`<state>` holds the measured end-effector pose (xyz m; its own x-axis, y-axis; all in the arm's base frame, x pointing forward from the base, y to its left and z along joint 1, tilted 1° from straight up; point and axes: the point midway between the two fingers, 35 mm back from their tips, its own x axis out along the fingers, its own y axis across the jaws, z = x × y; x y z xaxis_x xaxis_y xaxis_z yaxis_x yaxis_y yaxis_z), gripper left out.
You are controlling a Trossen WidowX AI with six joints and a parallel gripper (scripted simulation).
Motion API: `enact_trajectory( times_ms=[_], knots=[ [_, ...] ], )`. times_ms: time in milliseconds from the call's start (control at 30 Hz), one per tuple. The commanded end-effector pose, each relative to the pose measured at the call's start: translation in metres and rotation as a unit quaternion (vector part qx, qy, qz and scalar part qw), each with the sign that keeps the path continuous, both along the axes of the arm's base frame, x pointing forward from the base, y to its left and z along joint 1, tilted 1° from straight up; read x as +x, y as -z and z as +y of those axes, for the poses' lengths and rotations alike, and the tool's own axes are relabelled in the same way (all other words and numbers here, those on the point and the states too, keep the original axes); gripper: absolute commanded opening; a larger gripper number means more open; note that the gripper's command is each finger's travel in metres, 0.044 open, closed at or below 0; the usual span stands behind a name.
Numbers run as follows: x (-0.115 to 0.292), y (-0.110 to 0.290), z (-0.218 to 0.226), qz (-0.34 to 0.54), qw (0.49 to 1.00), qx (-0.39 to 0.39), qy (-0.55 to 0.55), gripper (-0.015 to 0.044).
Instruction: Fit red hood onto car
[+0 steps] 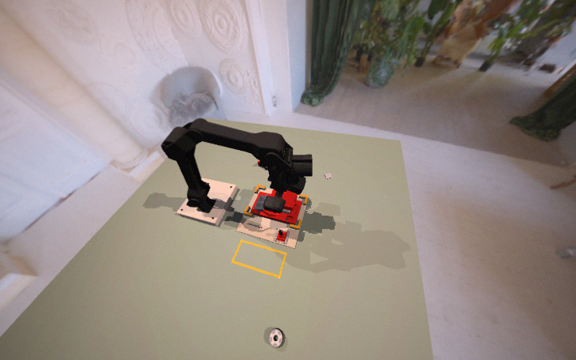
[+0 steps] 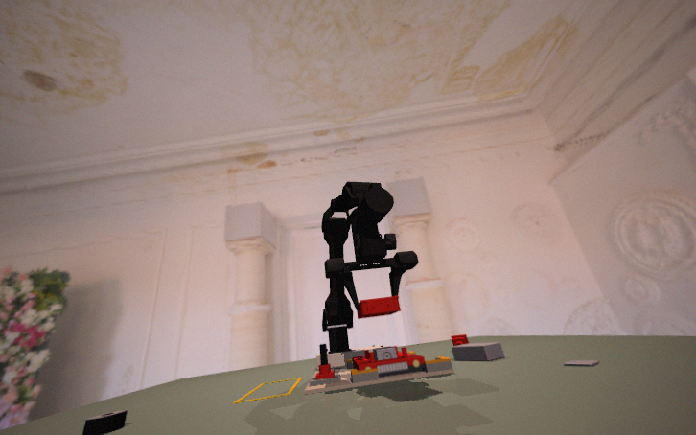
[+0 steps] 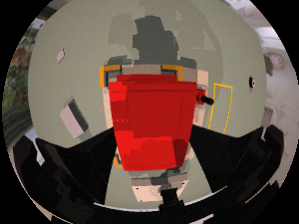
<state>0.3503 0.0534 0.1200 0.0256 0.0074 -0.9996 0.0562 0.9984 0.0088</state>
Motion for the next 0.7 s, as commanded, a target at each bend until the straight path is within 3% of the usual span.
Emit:
enact_trajectory(
  times_ms=[0,400,667],
  knots=[
    [0.001,0.004,-0.001,0.002,1.0,-0.002,0.007,0.0],
    [0.0,0.05,0.004,0.002,1.0,-0.001,0.007,0.0],
    [0.0,0.051,0.003,0.003,1.0,-0.001,0.007,0.0]
  ],
)
